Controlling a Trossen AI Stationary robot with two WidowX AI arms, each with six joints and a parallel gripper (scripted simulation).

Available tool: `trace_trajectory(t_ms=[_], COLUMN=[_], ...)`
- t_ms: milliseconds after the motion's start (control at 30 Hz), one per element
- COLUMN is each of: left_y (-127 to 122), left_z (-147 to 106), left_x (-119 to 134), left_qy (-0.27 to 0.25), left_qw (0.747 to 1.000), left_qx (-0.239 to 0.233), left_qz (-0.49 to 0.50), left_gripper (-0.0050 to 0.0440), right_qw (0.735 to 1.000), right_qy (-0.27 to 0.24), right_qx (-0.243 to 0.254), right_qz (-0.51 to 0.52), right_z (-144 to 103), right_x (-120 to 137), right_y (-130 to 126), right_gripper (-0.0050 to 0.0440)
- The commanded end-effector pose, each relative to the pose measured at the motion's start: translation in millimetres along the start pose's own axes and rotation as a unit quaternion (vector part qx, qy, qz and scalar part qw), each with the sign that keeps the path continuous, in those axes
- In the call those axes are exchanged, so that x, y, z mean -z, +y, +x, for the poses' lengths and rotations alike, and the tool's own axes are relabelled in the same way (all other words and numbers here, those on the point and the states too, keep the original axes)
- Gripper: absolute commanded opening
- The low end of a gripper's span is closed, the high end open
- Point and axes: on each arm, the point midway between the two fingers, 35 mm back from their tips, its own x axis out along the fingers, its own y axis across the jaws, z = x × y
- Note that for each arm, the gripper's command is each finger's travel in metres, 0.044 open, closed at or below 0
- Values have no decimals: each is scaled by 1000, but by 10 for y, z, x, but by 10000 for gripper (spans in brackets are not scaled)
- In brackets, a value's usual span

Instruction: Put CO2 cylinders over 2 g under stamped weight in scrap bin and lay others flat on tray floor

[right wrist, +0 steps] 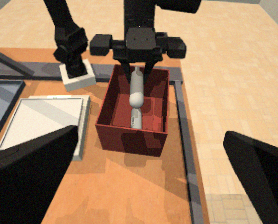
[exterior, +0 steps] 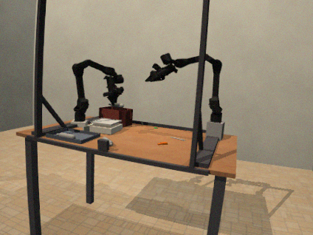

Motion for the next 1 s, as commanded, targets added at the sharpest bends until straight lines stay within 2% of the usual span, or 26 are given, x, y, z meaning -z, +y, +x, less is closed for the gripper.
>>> trace_trajectory(t_ms=[0,233,433,467,567,767,967], left_y=[37,31,70,65,54,38,-18], left_z=[-51,-60,-67,-76,-207,-628,-670], left_x=[-35,-34,-58,-53,-52,-41,-40], left_qy=[-8,-8,-10,-9,-12,-11,-11], left_qw=[1000,1000,1000,1000,1000,1000,1000], left_qx=[-11,-12,-14,-13,-18,-16,-15], left_qz=[6,4,6,6,6,6,7], left_gripper=[24,192,194,218,290,434,440], right_qw=[1000,1000,1000,1000,1000,1000,1000], right_qy=[-12,-12,-12,-12,-12,-12,-12], right_qx=[-1,-1,-1,-1,-1,-1,-5], right_qz=[-1,-1,-1,-1,-1,-1,-3], right_z=[-58,-58,-58,-58,-58,-58,-57], right_x=[-87,-87,-87,-87,-87,-87,-85], right_y=[8,8,8,8,8,8,42], right_gripper=[440,440,440,440,440,440,440])
